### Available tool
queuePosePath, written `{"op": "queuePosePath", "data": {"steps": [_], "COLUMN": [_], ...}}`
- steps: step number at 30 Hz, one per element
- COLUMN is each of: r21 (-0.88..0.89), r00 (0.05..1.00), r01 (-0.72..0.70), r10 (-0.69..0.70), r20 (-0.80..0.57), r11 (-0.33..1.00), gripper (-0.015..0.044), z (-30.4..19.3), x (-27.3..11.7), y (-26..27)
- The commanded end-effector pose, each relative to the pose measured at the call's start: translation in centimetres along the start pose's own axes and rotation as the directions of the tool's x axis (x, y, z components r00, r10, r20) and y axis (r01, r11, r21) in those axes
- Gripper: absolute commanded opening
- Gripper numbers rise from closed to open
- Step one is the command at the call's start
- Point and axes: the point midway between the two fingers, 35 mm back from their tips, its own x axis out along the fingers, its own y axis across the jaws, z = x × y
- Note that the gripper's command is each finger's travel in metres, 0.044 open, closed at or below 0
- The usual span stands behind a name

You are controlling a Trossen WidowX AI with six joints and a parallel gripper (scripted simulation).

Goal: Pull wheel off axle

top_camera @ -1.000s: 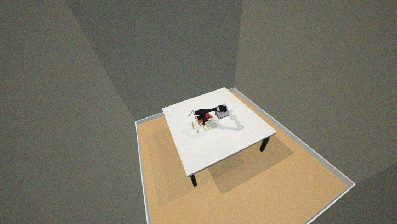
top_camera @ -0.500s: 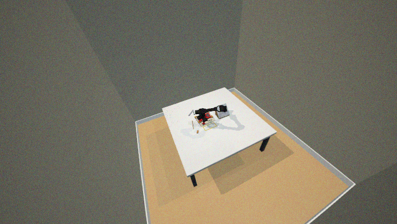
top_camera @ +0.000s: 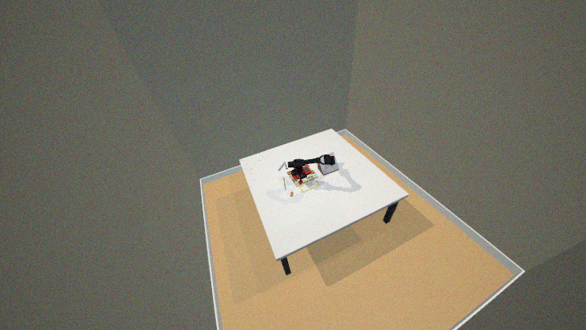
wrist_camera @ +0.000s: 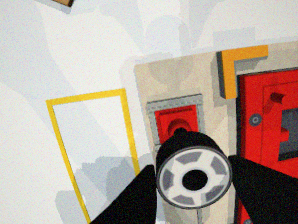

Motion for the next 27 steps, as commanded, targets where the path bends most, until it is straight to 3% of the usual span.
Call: {"op": "queuePosePath", "data": {"steps": [1,4,9,27], "r21": [-0.008,-0.007,0.004,-0.003], "r00": [1.000,1.000,1.000,1.000], "r01": [0.008,0.008,0.001,0.005], "r10": [-0.008,-0.008,-0.001,-0.005], "r20": [0.013,0.012,0.006,0.009], "r11": [1.000,1.000,1.000,1.000], "gripper": [0.0000,0.0000,0.0000,0.0000], "z": [0.2,-0.1,-0.3,-4.2], "x": [-1.7,-3.2,-2.4,-3.1], "y": [0.0,0.0,0.1,6.8]}}
